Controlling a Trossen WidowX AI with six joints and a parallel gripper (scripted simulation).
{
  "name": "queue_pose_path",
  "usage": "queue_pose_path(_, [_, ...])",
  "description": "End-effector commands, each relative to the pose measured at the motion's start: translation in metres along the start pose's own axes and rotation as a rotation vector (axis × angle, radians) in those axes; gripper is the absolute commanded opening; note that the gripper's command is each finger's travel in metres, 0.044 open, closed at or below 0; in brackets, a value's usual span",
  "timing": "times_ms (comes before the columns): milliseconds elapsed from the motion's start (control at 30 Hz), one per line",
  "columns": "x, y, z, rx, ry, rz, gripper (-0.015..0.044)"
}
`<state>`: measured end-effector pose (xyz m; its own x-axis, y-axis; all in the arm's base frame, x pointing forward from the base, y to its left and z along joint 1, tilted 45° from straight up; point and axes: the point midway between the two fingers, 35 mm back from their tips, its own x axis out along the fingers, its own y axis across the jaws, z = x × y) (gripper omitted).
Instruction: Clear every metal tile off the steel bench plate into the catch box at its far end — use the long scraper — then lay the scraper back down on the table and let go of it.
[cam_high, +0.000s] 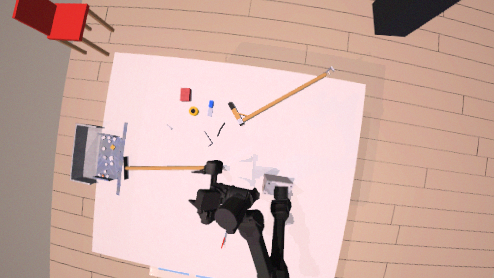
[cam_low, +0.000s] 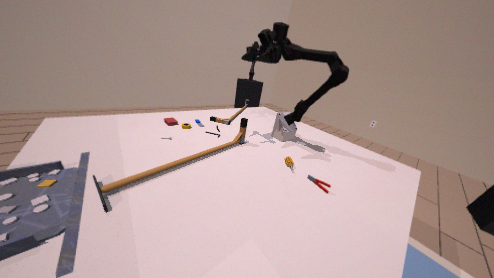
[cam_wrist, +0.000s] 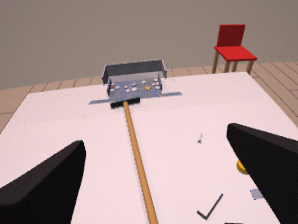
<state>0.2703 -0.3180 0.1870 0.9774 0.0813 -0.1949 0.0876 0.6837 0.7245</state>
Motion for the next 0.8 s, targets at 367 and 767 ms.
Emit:
queue_pose_path(367, [-0.044,0.009,-0.017,-0.009,-0.097,-0.005,0.0440])
queue_pose_path(767, [-0.074,0.019,-0.033,-0.031,-0.165,-0.016,0.0440])
